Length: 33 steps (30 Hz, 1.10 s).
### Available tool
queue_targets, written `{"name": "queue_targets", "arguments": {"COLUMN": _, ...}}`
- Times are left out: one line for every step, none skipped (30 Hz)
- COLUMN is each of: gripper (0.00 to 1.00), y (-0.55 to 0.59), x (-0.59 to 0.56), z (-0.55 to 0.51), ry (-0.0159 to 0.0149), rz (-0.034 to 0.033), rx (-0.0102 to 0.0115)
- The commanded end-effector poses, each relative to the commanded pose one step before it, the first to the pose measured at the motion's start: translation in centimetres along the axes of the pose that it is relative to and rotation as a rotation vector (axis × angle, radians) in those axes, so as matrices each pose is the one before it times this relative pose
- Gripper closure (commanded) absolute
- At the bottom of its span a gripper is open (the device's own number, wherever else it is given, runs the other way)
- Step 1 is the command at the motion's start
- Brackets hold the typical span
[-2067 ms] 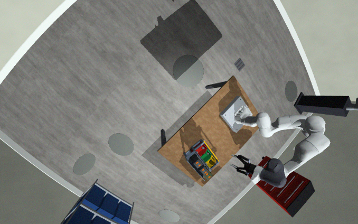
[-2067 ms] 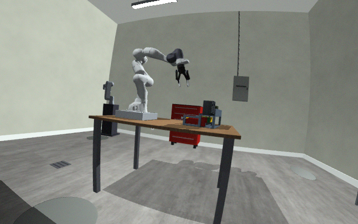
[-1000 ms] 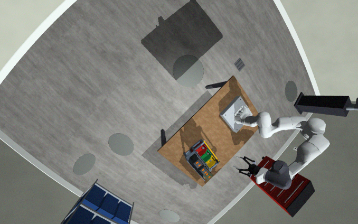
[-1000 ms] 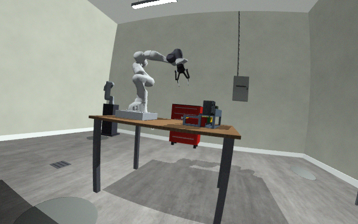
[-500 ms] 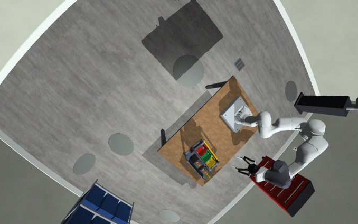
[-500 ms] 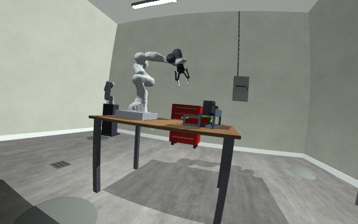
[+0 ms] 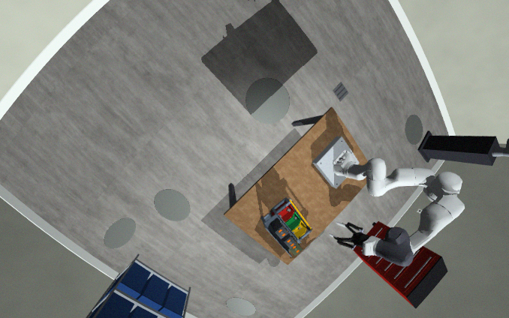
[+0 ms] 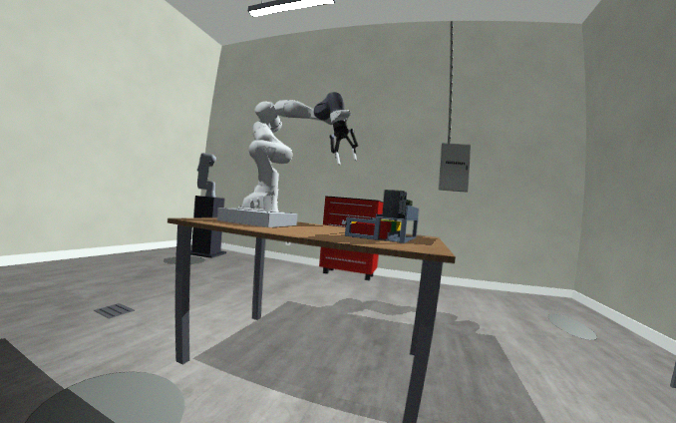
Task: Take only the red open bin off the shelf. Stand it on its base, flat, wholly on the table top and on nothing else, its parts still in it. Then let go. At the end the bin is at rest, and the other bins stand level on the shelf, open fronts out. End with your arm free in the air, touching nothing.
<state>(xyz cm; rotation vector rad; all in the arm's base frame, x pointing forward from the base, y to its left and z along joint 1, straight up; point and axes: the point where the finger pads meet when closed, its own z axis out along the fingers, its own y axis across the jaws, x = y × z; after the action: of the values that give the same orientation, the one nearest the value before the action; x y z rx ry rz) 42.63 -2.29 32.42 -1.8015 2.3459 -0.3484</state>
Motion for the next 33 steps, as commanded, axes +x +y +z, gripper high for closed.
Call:
{"name": "queue_targets", "arguments": {"gripper": 0.43, "y": 0.048, "x": 0.043, "z": 0.043, "ry": -0.00251, "rz": 0.09825, "rx": 0.00300}}
{"name": "queue_targets", "arguments": {"gripper": 0.43, "y": 0.015, "x": 0.024, "z": 0.026, "ry": -0.00134, "rz": 0.05195, "rx": 0.00176}}
{"name": "queue_targets", "arguments": {"gripper": 0.43, "y": 0.014, "x": 0.025, "z": 0.026, "ry": -0.00134, "rz": 0.05195, "rx": 0.00176}}
{"name": "queue_targets", "arguments": {"gripper": 0.43, "y": 0.013, "x": 0.026, "z": 0.026, "ry": -0.00134, "rz": 0.05195, "rx": 0.00176}}
{"name": "queue_targets", "arguments": {"gripper": 0.43, "y": 0.000, "x": 0.000, "z": 0.000, "ry": 0.00000, "rz": 0.00000, "rx": 0.00000}}
{"name": "queue_targets", "arguments": {"gripper": 0.43, "y": 0.000, "x": 0.000, "z": 0.000, "ry": 0.00000, "rz": 0.00000, "rx": 0.00000}}
{"name": "queue_targets", "arguments": {"gripper": 0.43, "y": 0.000, "x": 0.000, "z": 0.000, "ry": 0.00000, "rz": 0.00000, "rx": 0.00000}}
{"name": "queue_targets", "arguments": {"gripper": 0.43, "y": 0.000, "x": 0.000, "z": 0.000, "ry": 0.00000, "rz": 0.00000, "rx": 0.00000}}
{"name": "queue_targets", "arguments": {"gripper": 0.43, "y": 0.000, "x": 0.000, "z": 0.000, "ry": 0.00000, "rz": 0.00000, "rx": 0.00000}}
{"name": "queue_targets", "arguments": {"gripper": 0.43, "y": 0.000, "x": 0.000, "z": 0.000, "ry": 0.00000, "rz": 0.00000, "rx": 0.00000}}
{"name": "queue_targets", "arguments": {"gripper": 0.43, "y": 0.000, "x": 0.000, "z": 0.000, "ry": 0.00000, "rz": 0.00000, "rx": 0.00000}}
{"name": "queue_targets", "arguments": {"gripper": 0.43, "y": 0.000, "x": 0.000, "z": 0.000, "ry": 0.00000, "rz": 0.00000, "rx": 0.00000}}
{"name": "queue_targets", "arguments": {"gripper": 0.43, "y": 0.000, "x": 0.000, "z": 0.000, "ry": 0.00000, "rz": 0.00000, "rx": 0.00000}}
{"name": "queue_targets", "arguments": {"gripper": 0.43, "y": 0.000, "x": 0.000, "z": 0.000, "ry": 0.00000, "rz": 0.00000, "rx": 0.00000}}
{"name": "queue_targets", "arguments": {"gripper": 0.43, "y": 0.000, "x": 0.000, "z": 0.000, "ry": 0.00000, "rz": 0.00000, "rx": 0.00000}}
{"name": "queue_targets", "arguments": {"gripper": 0.43, "y": 0.000, "x": 0.000, "z": 0.000, "ry": 0.00000, "rz": 0.00000, "rx": 0.00000}}
{"name": "queue_targets", "arguments": {"gripper": 0.43, "y": -0.131, "x": 0.082, "z": 0.015, "ry": 0.00027, "rz": 0.01025, "rx": 0.00593}}
{"name": "queue_targets", "arguments": {"gripper": 0.43, "y": 0.022, "x": -0.002, "z": 0.011, "ry": -0.00121, "rz": 0.05196, "rx": 0.00155}}
{"name": "queue_targets", "arguments": {"gripper": 0.43, "y": 0.023, "x": -0.001, "z": 0.011, "ry": -0.00121, "rz": 0.05196, "rx": 0.00155}}
{"name": "queue_targets", "arguments": {"gripper": 0.43, "y": 0.023, "x": 0.001, "z": 0.011, "ry": -0.00121, "rz": 0.05196, "rx": 0.00155}}
{"name": "queue_targets", "arguments": {"gripper": 0.43, "y": 0.023, "x": 0.002, "z": 0.011, "ry": -0.00121, "rz": 0.05196, "rx": 0.00155}}
{"name": "queue_targets", "arguments": {"gripper": 0.43, "y": 0.000, "x": 0.000, "z": 0.000, "ry": 0.00000, "rz": 0.00000, "rx": 0.00000}}
{"name": "queue_targets", "arguments": {"gripper": 0.43, "y": 0.000, "x": 0.000, "z": 0.000, "ry": 0.00000, "rz": 0.00000, "rx": 0.00000}}
{"name": "queue_targets", "arguments": {"gripper": 0.43, "y": 0.000, "x": 0.000, "z": 0.000, "ry": 0.00000, "rz": 0.00000, "rx": 0.00000}}
{"name": "queue_targets", "arguments": {"gripper": 0.43, "y": 0.000, "x": 0.000, "z": 0.000, "ry": 0.00000, "rz": 0.00000, "rx": 0.00000}}
{"name": "queue_targets", "arguments": {"gripper": 0.43, "y": 0.000, "x": 0.000, "z": 0.000, "ry": 0.00000, "rz": 0.00000, "rx": 0.00000}}
{"name": "queue_targets", "arguments": {"gripper": 0.43, "y": 0.000, "x": 0.000, "z": 0.000, "ry": 0.00000, "rz": 0.00000, "rx": 0.00000}}
{"name": "queue_targets", "arguments": {"gripper": 0.43, "y": 0.000, "x": 0.000, "z": 0.000, "ry": 0.00000, "rz": 0.00000, "rx": 0.00000}}
{"name": "queue_targets", "arguments": {"gripper": 0.43, "y": 0.000, "x": 0.000, "z": 0.000, "ry": 0.00000, "rz": 0.00000, "rx": 0.00000}}
{"name": "queue_targets", "arguments": {"gripper": 0.43, "y": 0.000, "x": 0.000, "z": 0.000, "ry": 0.00000, "rz": 0.00000, "rx": 0.00000}}
{"name": "queue_targets", "arguments": {"gripper": 0.43, "y": 0.000, "x": 0.000, "z": 0.000, "ry": 0.00000, "rz": 0.00000, "rx": 0.00000}}
{"name": "queue_targets", "arguments": {"gripper": 0.43, "y": 0.000, "x": 0.000, "z": 0.000, "ry": 0.00000, "rz": 0.00000, "rx": 0.00000}}
{"name": "queue_targets", "arguments": {"gripper": 0.43, "y": 0.000, "x": 0.000, "z": 0.000, "ry": 0.00000, "rz": 0.00000, "rx": 0.00000}}
